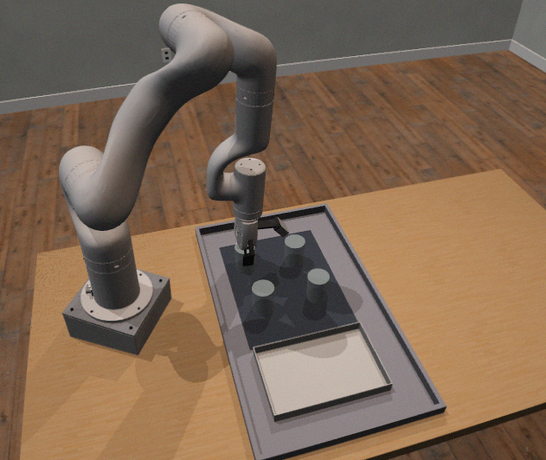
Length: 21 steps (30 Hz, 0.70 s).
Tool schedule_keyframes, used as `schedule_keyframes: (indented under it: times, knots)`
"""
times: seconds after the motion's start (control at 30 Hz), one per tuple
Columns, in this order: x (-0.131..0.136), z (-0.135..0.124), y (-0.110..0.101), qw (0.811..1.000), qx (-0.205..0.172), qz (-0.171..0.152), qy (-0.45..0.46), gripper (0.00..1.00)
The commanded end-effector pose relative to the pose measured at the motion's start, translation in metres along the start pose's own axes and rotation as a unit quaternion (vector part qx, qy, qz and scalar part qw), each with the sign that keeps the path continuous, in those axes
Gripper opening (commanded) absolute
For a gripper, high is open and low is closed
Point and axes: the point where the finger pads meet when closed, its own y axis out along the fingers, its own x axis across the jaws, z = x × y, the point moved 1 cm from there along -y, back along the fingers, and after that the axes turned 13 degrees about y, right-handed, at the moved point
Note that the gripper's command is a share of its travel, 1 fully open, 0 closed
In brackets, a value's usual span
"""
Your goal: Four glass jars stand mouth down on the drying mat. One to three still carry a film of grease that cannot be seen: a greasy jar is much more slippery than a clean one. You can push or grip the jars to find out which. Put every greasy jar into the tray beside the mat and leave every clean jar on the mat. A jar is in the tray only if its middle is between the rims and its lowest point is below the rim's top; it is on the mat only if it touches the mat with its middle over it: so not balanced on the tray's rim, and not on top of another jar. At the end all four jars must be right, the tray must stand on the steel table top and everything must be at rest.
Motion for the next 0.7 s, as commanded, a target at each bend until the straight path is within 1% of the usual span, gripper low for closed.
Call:
schedule_keyframes:
  times: [0.0,0.13,0.17,0.67]
  knots:
    - [0.0000,-0.0006,0.0001,0.999,0.042,0.006,0.000,0.79]
    - [0.0000,-0.0006,0.0001,0.999,0.042,0.006,0.000,0.79]
    - [0.0000,-0.0006,0.0001,0.999,0.042,0.006,0.000,0.76]
    - [0.0000,-0.0006,0.0001,0.999,0.042,0.006,0.000,0.76]
